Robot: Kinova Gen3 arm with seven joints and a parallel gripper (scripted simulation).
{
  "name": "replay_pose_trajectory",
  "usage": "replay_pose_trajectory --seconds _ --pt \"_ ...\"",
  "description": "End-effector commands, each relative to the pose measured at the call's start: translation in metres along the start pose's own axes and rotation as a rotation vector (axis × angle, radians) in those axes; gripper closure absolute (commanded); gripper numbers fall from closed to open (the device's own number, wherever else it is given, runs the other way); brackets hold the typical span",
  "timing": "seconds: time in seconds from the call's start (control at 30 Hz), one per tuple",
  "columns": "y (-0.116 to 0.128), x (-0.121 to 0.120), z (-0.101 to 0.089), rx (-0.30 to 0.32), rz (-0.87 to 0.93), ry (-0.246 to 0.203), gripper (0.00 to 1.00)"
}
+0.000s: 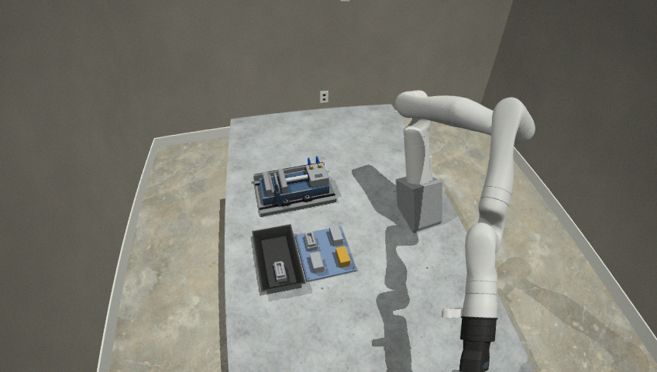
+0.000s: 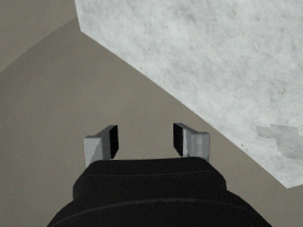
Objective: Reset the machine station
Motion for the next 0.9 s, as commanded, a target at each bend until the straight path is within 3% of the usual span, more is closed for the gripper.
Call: replay_pose_trajectory --seconds 0.0,0.63,0.87 --pt "0.002 -0.001 0.0 -0.003 0.001 -0.001 0.0" --pt "0.002 -0.001 0.0 -0.002 0.001 -0.001 0.0" --pt "-0.011 -0.009 -0.001 0.03 0.016 -0.007 0.0"
Point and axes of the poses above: the point where the finger pads meet when closed, its own z axis out along the fingers, its own x axis across the jaws, y = z × x, the point moved 3 cm from there along -z, back along the fingers, and after that the axes turned 15 degrees about z, right-handed, at the moved point
